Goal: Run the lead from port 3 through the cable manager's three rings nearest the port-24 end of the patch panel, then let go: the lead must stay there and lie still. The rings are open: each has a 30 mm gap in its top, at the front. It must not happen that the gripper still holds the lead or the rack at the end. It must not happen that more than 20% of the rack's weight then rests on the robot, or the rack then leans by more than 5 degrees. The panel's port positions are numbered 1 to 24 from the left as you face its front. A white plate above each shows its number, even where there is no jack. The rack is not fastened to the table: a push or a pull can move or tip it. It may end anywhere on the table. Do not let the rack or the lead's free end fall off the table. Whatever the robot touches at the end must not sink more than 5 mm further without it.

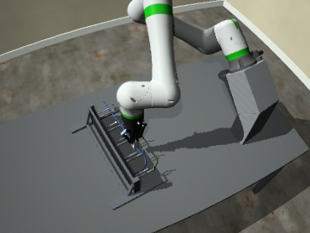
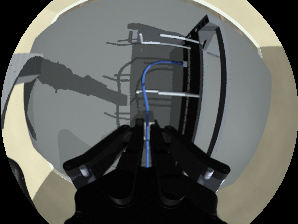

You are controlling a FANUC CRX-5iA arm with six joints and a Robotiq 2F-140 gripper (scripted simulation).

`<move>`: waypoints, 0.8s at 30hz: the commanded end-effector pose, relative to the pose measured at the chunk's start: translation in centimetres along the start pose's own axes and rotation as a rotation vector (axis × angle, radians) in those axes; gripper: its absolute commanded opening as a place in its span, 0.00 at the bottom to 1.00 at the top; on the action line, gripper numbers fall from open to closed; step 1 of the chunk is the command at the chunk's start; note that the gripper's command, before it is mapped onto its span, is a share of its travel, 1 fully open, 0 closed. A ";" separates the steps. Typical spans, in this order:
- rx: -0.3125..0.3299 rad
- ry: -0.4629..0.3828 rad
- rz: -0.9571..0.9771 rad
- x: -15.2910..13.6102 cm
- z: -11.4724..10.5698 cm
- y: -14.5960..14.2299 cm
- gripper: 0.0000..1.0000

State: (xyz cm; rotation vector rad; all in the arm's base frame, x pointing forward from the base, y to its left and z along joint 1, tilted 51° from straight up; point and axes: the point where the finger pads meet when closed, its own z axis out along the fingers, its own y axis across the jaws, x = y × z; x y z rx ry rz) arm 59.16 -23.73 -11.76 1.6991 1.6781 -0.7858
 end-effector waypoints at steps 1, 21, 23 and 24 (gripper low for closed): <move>-0.001 0.002 0.000 0.1 0.0 0.0 0.00; -0.001 0.002 0.000 0.1 0.0 0.8 0.00; -0.001 0.002 0.000 0.1 0.0 1.0 0.00; -0.001 0.002 0.000 0.1 0.0 1.2 0.00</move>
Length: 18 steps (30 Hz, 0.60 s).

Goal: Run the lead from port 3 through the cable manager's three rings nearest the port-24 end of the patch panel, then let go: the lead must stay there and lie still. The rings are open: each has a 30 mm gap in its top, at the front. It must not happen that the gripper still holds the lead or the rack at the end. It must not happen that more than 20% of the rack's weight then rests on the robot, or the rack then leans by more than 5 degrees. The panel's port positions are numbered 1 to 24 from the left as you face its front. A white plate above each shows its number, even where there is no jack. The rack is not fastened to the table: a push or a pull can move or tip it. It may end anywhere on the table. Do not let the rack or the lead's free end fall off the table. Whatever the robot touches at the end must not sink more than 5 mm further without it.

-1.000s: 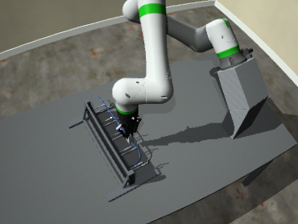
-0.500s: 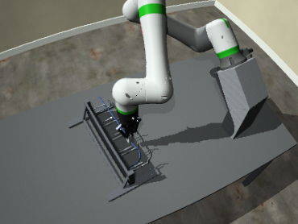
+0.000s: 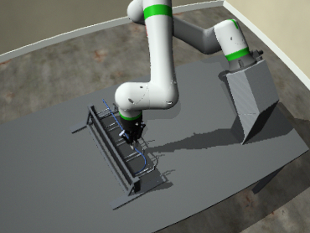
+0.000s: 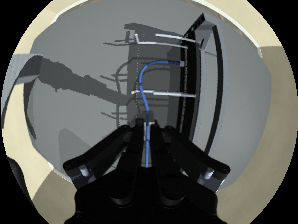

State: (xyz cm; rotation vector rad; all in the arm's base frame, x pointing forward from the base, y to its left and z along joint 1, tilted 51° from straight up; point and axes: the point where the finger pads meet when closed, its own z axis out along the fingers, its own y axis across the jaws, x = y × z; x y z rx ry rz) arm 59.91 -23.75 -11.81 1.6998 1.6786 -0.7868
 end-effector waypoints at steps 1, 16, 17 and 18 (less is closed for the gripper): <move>-0.002 0.001 0.000 0.0 -0.1 0.6 0.00; -0.002 0.001 0.000 0.0 -0.1 2.6 0.00; -0.002 0.001 0.000 0.0 -0.1 2.7 0.00; -0.002 0.001 0.000 0.0 -0.1 2.8 0.00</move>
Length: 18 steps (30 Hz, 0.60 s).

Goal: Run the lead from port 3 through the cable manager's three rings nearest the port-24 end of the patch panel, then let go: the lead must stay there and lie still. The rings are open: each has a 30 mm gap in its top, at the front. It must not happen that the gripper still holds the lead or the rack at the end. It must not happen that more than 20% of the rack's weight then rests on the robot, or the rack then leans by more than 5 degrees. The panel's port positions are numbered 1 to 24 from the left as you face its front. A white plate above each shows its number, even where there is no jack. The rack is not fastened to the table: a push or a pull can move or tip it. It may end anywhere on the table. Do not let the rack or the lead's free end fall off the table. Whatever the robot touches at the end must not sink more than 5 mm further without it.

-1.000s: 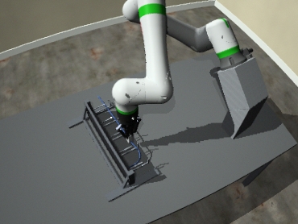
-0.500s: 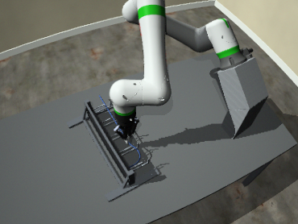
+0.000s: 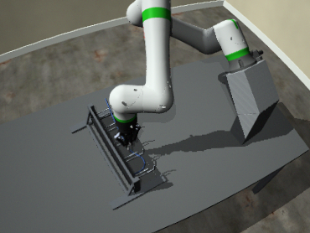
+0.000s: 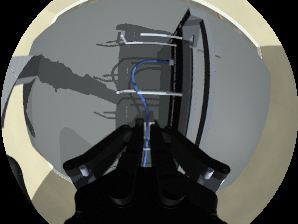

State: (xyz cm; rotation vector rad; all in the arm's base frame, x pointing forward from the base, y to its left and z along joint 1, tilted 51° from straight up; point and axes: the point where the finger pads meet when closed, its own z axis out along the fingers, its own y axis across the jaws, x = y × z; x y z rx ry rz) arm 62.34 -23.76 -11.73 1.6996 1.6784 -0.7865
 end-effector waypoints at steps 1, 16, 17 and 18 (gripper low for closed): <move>-0.002 0.001 0.000 0.1 0.0 0.5 0.00; -0.002 0.001 0.000 0.1 0.0 0.9 0.00; -0.002 0.001 0.000 0.1 0.0 0.9 0.00; -0.002 0.001 0.000 0.1 0.0 0.9 0.00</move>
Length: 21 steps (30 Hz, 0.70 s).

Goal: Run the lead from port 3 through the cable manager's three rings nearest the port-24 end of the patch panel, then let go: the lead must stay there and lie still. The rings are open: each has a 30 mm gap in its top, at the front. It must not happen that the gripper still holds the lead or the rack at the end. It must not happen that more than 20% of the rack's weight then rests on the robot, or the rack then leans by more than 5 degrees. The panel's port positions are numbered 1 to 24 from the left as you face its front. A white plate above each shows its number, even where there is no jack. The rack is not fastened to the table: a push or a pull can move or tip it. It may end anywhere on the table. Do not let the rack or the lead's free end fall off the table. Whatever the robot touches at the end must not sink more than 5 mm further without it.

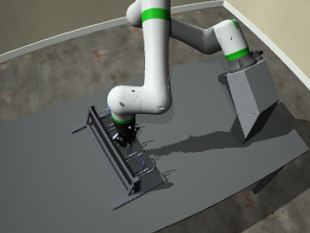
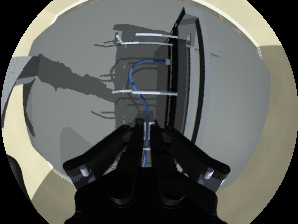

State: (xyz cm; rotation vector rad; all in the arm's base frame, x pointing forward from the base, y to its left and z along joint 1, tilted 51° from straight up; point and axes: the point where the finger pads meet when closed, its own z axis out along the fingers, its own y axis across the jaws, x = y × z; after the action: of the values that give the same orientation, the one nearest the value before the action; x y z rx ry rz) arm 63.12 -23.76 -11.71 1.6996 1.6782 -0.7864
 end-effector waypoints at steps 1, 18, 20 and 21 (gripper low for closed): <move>-0.002 0.001 0.000 0.1 0.0 0.1 0.00; -0.002 0.001 0.000 0.1 0.0 0.1 0.20; -0.002 0.001 0.000 0.1 0.0 0.1 0.20; -0.002 0.001 0.000 0.1 0.0 0.1 0.20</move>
State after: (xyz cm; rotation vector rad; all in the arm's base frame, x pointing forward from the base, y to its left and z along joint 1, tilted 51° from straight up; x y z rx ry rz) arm 63.16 -23.74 -11.72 1.6995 1.6787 -0.7854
